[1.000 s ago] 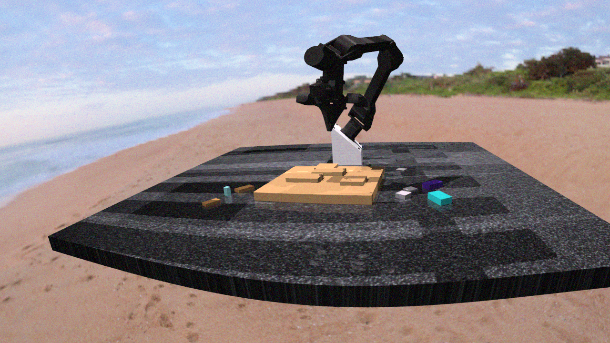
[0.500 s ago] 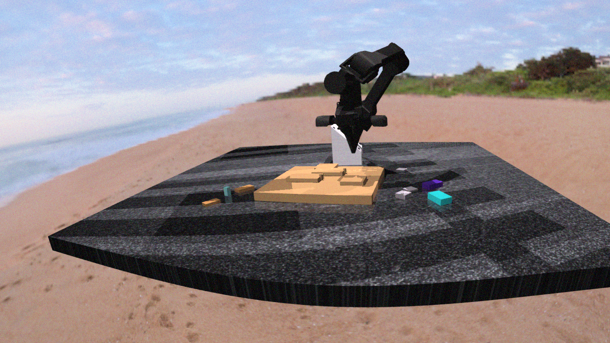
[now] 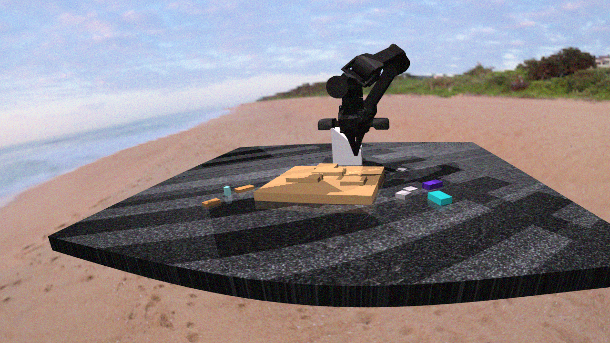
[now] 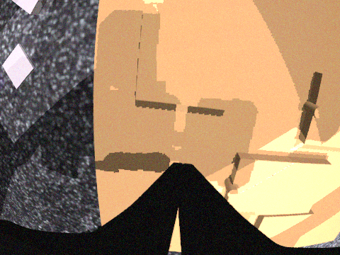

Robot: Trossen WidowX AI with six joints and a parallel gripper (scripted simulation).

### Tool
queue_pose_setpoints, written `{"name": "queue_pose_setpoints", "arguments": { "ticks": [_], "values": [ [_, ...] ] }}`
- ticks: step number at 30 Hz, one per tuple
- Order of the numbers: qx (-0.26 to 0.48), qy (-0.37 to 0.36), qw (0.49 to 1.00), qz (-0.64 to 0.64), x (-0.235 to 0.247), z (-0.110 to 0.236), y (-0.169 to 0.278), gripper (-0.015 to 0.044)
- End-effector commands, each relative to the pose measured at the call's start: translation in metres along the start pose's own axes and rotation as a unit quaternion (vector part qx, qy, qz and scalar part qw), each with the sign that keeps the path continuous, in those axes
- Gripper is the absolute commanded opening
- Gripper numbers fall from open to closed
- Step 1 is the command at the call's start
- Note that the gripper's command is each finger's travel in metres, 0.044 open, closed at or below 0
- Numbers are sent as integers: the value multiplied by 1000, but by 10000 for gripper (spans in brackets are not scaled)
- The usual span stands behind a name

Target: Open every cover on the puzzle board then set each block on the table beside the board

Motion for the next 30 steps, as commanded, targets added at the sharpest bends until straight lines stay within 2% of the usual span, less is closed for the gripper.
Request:
{"name": "queue_pose_setpoints", "arguments": {
  "ticks": [1, 30],
  "values": [
    [2, -2, 1000, 2, 0, -1, 1, 0],
    [2, -2, 1000, 2, 0, -19, 0, 0]
  ]
}}
Point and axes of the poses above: the point midway between the two fingers, 35 mm back from their tips, its own z axis back along the fingers, its own x axis across the jaws, y = z × x, the point moved 5 cm from there along z, back along the fingers, and after that the axes turned 12 degrees about -z, right-handed, at the moved point
